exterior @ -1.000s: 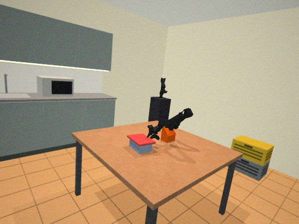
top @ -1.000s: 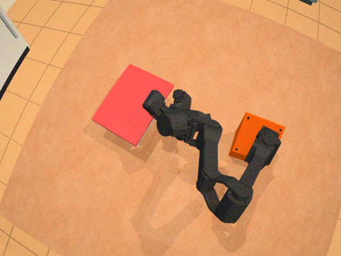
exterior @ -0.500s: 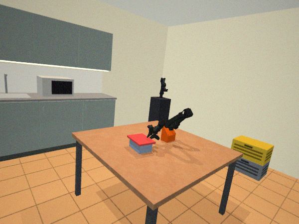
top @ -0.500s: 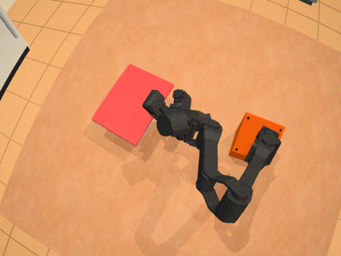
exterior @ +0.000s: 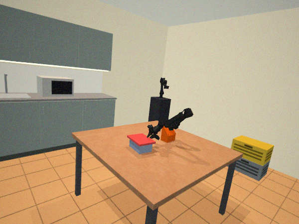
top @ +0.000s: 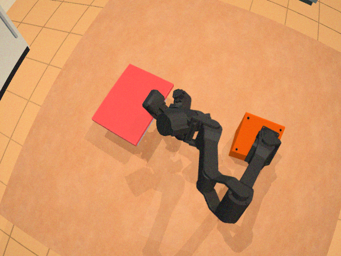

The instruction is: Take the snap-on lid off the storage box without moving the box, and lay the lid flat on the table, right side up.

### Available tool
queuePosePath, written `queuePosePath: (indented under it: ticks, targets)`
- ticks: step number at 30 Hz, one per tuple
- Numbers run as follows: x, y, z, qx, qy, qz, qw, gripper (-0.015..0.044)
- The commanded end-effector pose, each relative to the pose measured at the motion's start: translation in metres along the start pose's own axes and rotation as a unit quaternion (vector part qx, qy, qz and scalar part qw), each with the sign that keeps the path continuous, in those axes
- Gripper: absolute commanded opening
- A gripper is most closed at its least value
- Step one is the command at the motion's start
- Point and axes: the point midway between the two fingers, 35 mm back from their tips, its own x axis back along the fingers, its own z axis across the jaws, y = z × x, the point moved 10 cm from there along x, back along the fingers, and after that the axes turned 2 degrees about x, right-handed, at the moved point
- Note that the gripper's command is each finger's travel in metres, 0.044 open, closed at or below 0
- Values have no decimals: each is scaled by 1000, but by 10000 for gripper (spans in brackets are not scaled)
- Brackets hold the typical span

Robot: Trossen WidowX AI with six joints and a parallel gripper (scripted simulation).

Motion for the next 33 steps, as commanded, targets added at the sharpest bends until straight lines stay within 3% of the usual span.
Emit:
queuePosePath:
  ticks: [1,33]
  targets:
    - [2,0,2,1,2,0,1000,0]
    - [7,1,6,2,2,0,1000,0]
